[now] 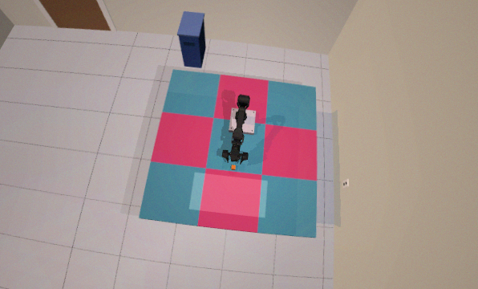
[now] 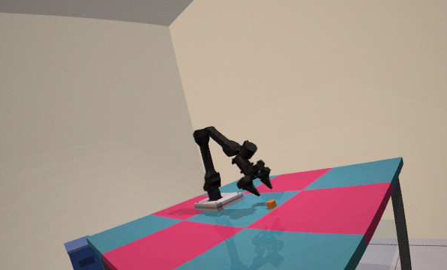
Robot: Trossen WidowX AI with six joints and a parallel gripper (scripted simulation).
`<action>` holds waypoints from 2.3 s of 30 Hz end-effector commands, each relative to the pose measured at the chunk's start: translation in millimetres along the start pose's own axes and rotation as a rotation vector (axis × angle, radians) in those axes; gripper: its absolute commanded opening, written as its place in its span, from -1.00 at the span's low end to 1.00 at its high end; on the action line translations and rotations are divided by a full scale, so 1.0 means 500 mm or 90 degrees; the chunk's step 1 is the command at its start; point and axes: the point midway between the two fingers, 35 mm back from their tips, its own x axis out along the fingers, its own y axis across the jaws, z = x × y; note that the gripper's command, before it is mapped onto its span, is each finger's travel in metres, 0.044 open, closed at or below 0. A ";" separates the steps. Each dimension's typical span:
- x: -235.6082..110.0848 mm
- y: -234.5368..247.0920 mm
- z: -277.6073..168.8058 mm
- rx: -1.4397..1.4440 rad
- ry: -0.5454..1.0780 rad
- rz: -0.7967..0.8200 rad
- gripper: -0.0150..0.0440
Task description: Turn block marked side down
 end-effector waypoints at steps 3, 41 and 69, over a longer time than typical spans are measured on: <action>-0.025 -0.001 0.005 -0.004 0.021 -0.003 1.00; 0.068 -0.001 0.038 -0.003 0.346 -0.004 1.00; 0.124 -0.001 0.004 -0.003 0.346 -0.004 0.64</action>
